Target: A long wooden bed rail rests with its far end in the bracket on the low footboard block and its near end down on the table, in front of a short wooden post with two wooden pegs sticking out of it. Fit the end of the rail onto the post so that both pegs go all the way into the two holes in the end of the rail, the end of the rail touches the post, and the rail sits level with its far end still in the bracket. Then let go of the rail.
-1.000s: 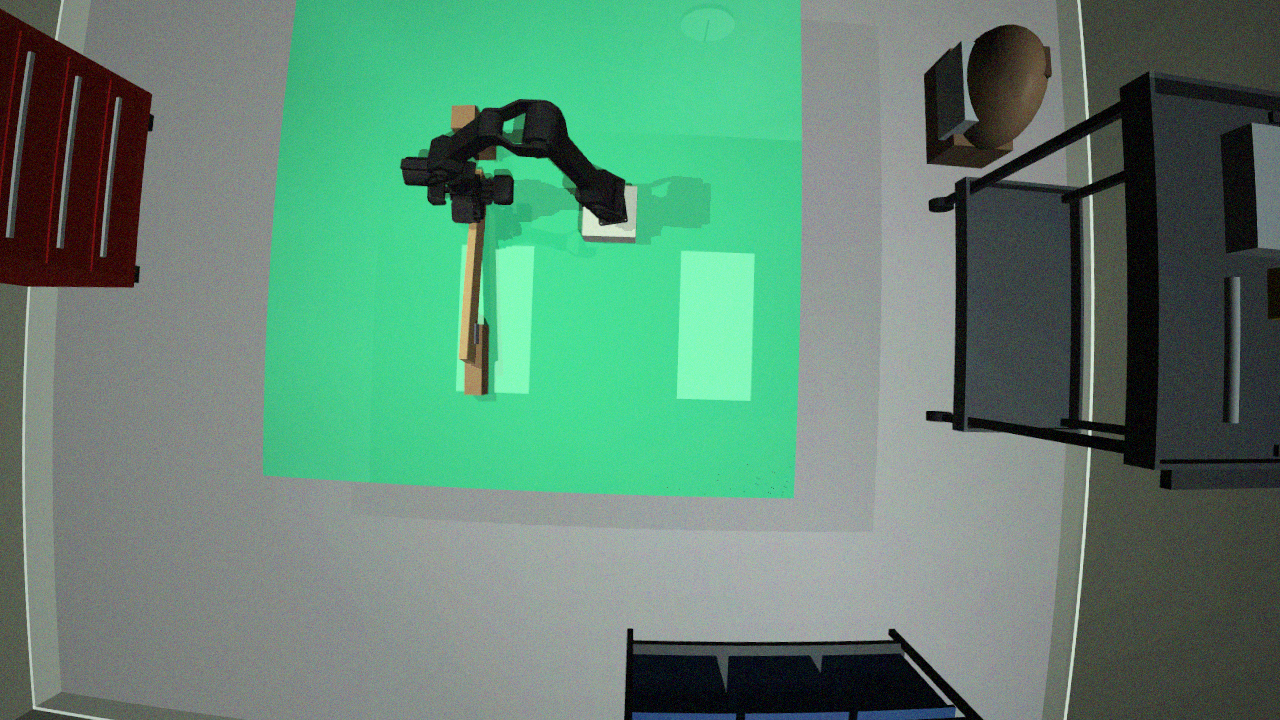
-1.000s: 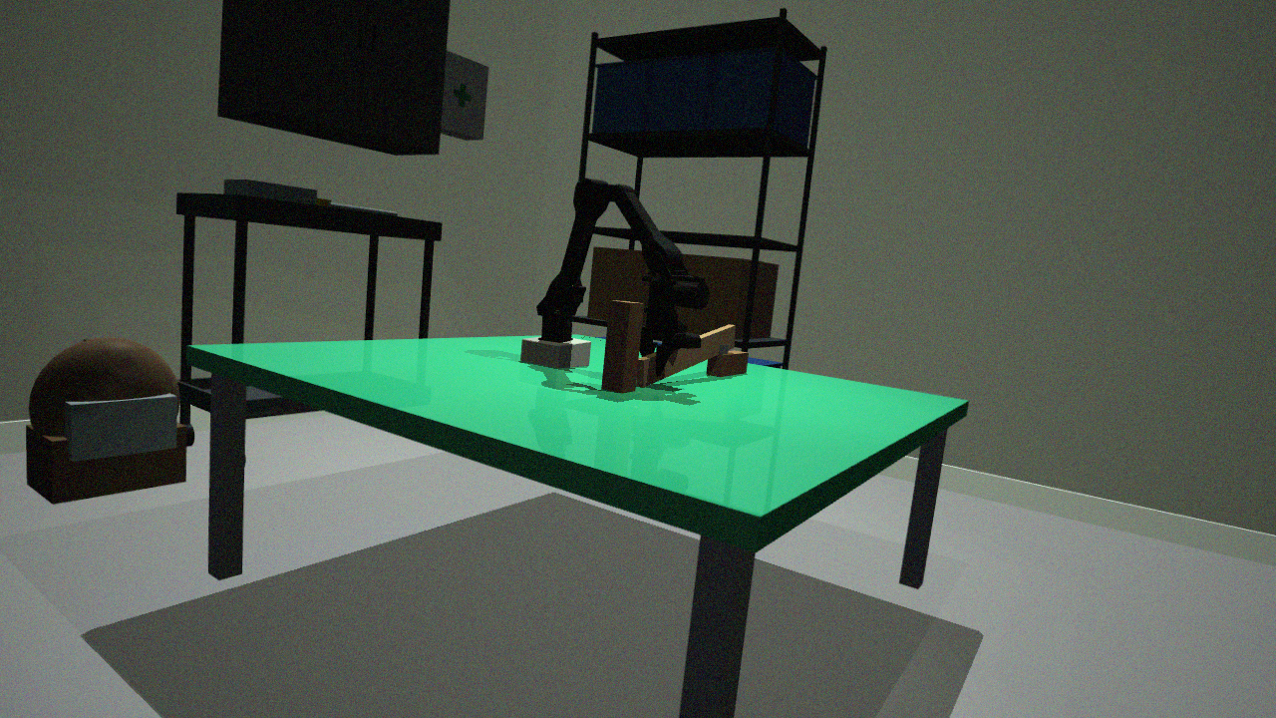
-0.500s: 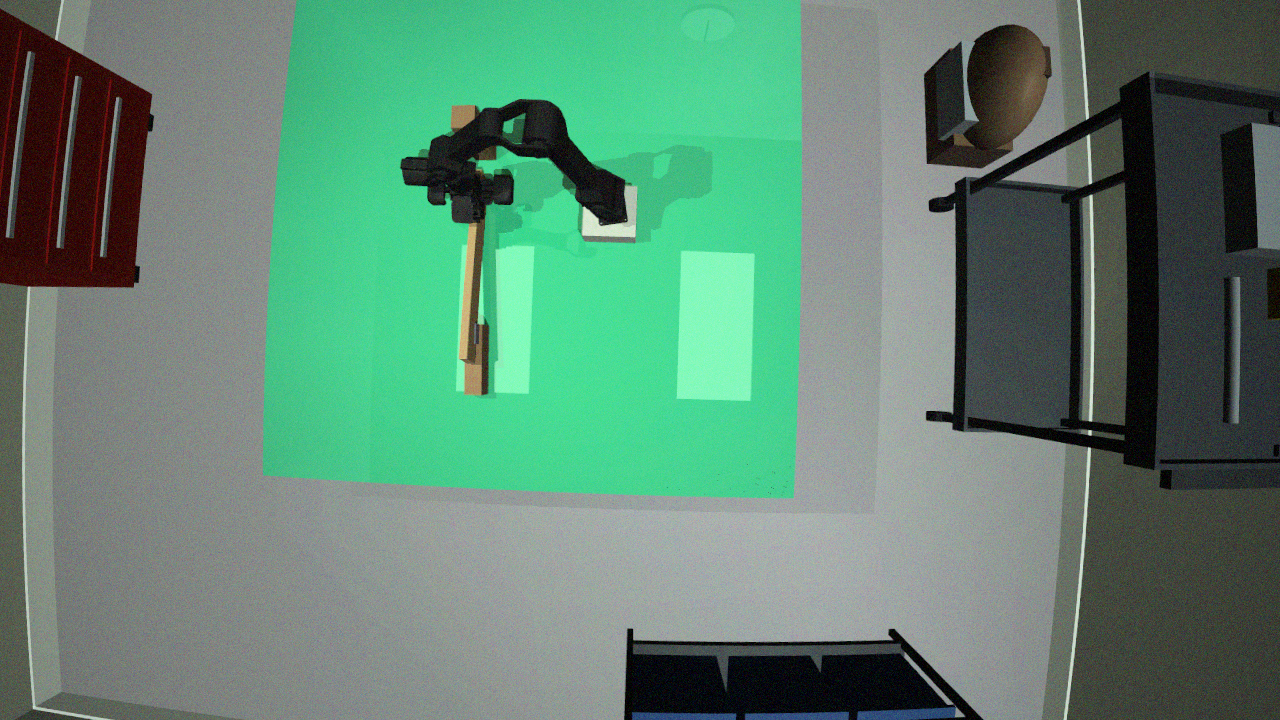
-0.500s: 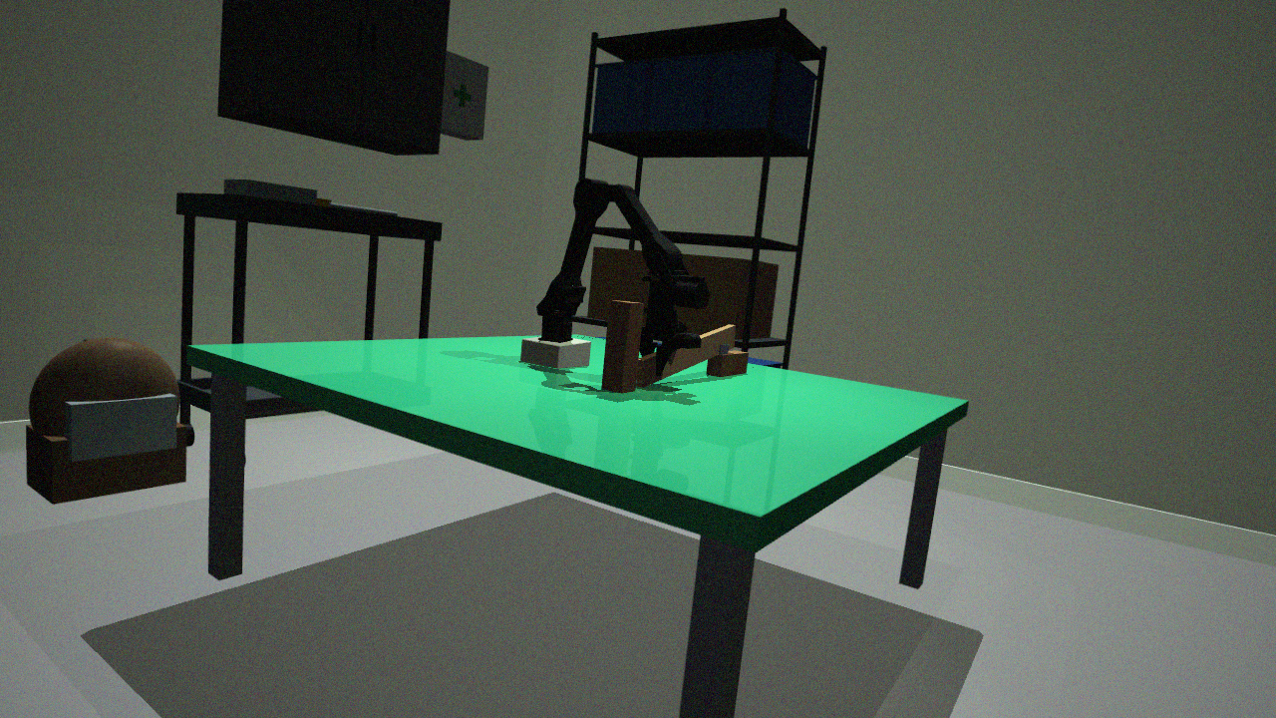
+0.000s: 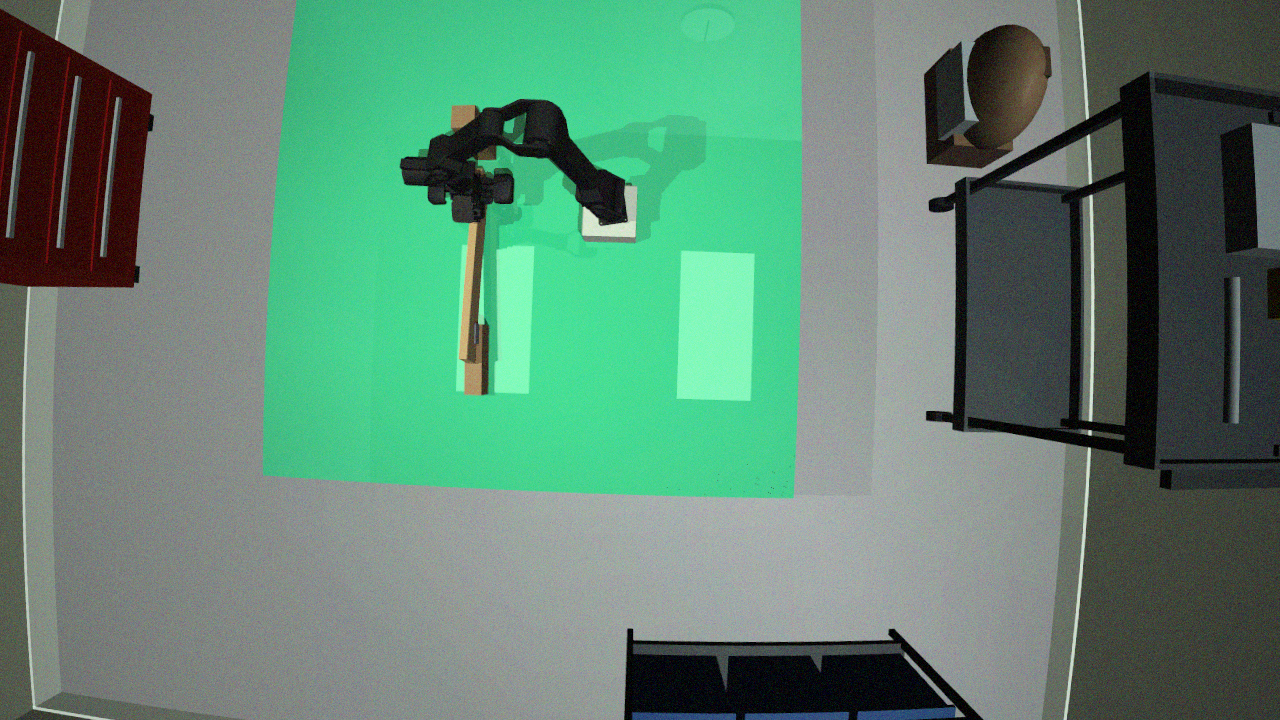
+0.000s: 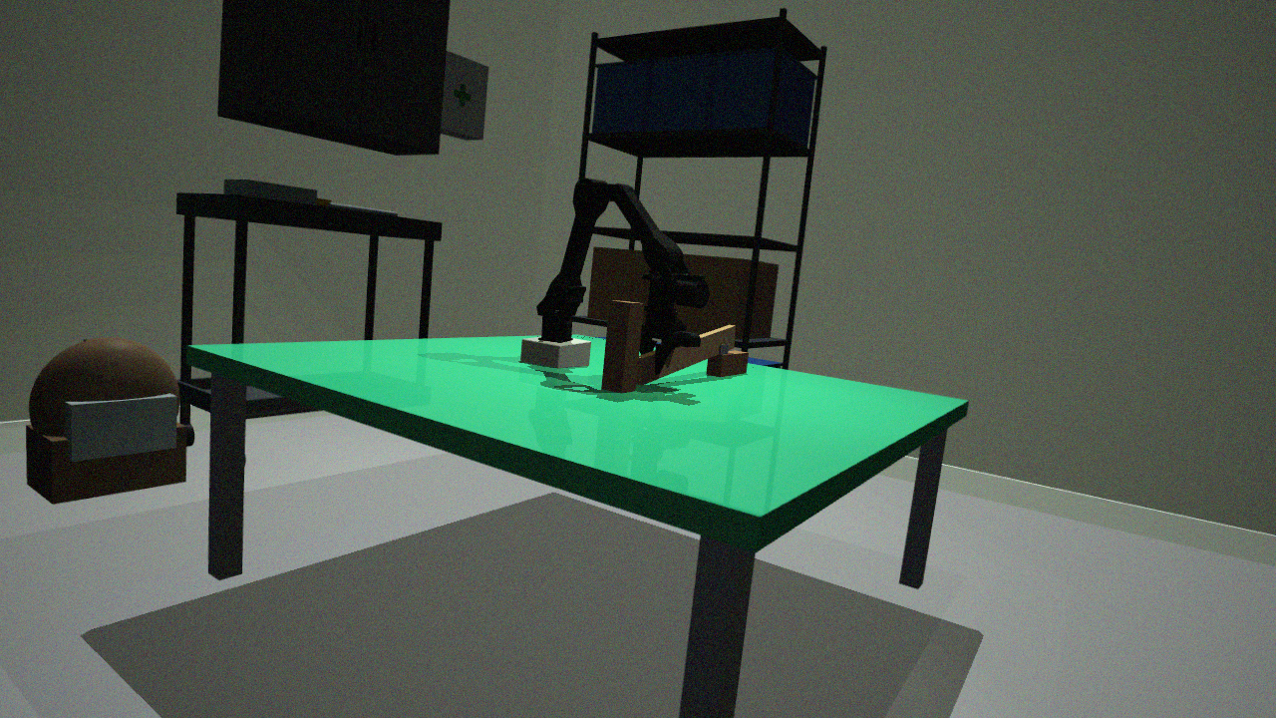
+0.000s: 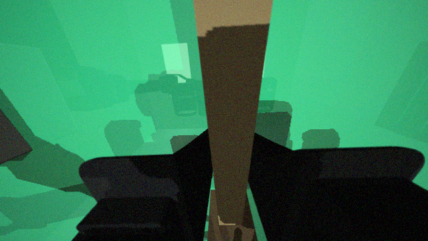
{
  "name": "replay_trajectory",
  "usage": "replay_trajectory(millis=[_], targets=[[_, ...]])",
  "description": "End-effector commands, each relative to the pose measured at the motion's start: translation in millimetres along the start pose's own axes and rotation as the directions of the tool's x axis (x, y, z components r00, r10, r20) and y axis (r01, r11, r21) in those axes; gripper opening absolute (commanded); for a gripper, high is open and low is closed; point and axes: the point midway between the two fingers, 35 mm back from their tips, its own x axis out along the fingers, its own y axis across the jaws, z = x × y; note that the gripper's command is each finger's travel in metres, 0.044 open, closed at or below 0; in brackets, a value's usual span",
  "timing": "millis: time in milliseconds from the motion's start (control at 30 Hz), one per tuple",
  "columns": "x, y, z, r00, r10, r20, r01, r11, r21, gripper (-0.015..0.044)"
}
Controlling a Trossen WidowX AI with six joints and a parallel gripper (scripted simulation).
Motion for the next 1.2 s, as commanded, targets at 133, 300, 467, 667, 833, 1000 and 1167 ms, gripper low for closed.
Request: replay_trajectory(millis=[133, 300, 467, 667, 833, 1000, 1167], targets=[[-7, -3, 1, 1.000, -0.007, 0.006, 0.007, 1.000, -0.001, 0.0000], [-9, -3, 1, 1.000, -0.007, 0.006, 0.007, 1.000, -0.001, 0.0000], [-12, -4, 1, 1.000, -0.007, 0.006, 0.007, 1.000, -0.001, 0.0000], [-15, -4, 1, 1.000, -0.007, 0.006, 0.007, 1.000, -0.001, 0.0000], [-17, -5, 1, 1.000, -0.007, 0.006, 0.007, 1.000, -0.001, 0.0000], [-20, -5, 1, 1.000, -0.007, 0.006, 0.007, 1.000, -0.001, 0.0000], [-22, -5, 1, 1.000, -0.007, 0.006, 0.007, 1.000, -0.001, 0.0000]])
